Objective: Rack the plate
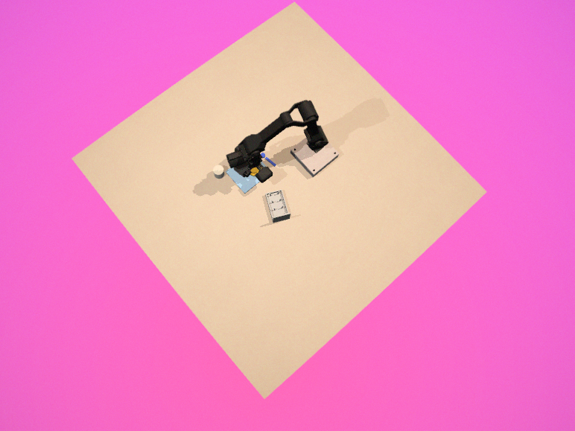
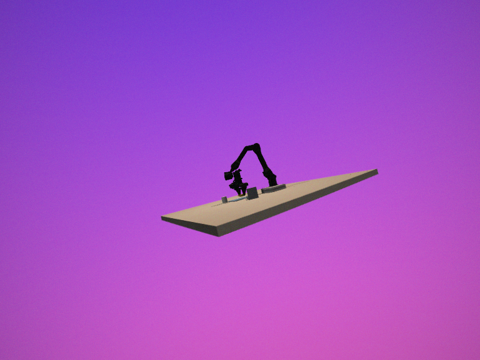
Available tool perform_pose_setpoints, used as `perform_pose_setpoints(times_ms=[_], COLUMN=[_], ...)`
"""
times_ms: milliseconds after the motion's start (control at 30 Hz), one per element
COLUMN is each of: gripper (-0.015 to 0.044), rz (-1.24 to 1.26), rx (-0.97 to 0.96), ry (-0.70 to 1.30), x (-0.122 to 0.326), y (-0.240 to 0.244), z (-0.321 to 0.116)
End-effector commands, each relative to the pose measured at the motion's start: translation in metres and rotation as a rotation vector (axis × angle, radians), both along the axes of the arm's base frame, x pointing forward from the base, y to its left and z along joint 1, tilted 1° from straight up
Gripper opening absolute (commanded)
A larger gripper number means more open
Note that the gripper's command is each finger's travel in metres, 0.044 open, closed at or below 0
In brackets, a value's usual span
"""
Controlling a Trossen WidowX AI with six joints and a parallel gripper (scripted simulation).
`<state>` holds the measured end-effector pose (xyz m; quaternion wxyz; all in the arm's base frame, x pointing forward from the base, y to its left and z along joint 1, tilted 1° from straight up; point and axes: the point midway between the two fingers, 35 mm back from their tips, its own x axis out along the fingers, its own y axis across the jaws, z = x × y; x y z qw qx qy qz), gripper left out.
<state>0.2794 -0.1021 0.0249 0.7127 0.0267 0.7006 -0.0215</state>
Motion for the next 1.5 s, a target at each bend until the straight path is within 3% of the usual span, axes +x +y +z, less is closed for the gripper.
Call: perform_pose_setpoints(times_ms=[0,100,1233,1467], gripper=[0.0059,0.0000,0.0000,0.0000], rz=[0.004,0.004,0.004,-0.145], rx=[-0.004,-0.004,-0.005,-0.003], ry=[-0.016,-0.016,-0.017,-0.020], x=[0.006,0.008,0.011,0.005], y=[-0.002,-0.003,-0.007,0.044], z=[0.018,0.032,0.158,0.158])
